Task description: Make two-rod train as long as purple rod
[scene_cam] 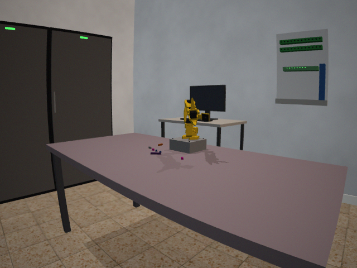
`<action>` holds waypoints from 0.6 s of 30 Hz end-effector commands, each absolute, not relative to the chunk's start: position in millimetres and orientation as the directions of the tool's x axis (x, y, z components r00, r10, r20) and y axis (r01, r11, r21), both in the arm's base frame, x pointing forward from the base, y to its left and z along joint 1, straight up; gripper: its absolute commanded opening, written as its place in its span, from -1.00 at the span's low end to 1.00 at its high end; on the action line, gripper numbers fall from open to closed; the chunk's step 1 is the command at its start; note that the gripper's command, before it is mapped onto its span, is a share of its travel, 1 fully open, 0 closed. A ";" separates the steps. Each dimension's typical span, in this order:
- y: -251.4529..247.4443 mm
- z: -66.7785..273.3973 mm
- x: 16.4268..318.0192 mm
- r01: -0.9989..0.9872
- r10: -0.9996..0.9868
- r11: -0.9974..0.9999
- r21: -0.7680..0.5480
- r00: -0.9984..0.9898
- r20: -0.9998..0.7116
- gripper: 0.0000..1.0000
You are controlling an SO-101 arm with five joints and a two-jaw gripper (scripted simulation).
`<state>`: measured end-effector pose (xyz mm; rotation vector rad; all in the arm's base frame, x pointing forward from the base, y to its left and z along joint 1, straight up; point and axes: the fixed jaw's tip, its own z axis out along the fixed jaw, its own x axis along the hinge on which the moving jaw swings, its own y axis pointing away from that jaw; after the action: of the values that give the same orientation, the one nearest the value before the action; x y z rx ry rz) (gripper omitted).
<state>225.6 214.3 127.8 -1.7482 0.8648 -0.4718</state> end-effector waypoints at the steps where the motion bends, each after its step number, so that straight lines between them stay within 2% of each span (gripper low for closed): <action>1: 206.7 128.5 226.0 -0.327 -0.758 -0.174 -0.929 0.647 -0.086 1.00; 18: 193.5 124.5 225.2 -0.371 -0.778 -0.219 -0.902 0.625 -0.068 1.00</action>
<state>225.6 199.8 124.5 -1.8108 0.9141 -0.4858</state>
